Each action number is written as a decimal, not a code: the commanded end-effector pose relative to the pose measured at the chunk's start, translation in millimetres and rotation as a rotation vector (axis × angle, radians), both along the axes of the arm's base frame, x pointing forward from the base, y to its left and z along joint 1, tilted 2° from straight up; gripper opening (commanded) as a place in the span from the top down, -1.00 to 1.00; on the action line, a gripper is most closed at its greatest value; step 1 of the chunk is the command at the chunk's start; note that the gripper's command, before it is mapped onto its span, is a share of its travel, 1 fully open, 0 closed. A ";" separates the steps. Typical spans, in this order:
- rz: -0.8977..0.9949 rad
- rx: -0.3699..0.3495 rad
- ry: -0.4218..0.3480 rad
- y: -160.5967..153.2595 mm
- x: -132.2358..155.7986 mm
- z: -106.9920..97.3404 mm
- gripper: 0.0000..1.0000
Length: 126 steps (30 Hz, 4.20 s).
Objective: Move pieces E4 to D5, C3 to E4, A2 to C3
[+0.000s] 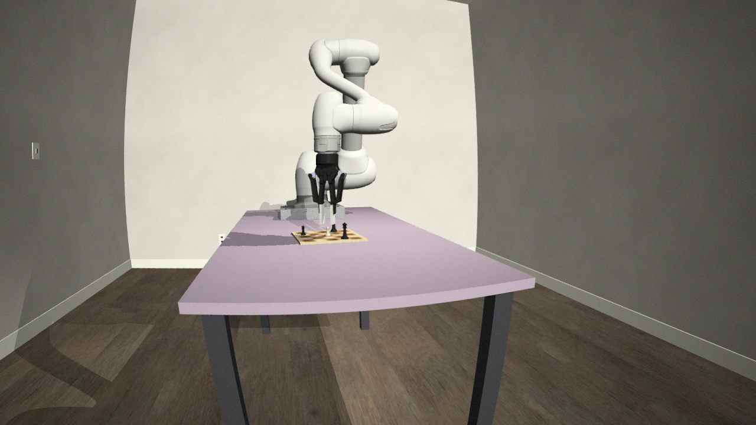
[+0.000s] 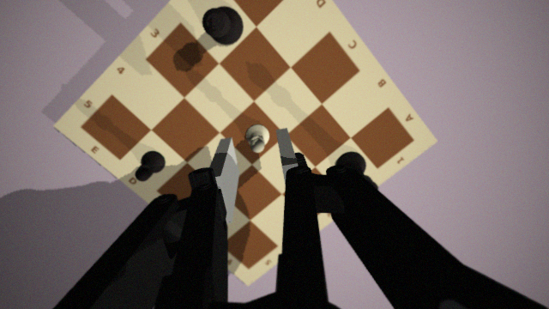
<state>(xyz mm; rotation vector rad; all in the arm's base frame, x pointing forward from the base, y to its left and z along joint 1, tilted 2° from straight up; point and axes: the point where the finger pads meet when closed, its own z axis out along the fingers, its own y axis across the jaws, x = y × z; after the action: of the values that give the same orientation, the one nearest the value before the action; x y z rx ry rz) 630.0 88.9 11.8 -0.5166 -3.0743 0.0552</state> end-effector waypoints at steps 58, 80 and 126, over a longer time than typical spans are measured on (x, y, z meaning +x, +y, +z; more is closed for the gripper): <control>0.000 0.000 0.000 -1.0 -1.0 -33.1 0.59; 0.000 0.000 0.000 -1.0 -1.0 -33.1 0.59; 0.000 0.000 0.000 -0.7 -0.7 -23.7 1.00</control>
<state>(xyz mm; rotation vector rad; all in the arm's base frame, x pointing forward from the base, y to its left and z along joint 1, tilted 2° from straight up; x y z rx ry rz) 629.3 88.2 -12.6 -0.5166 -3.0742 0.0551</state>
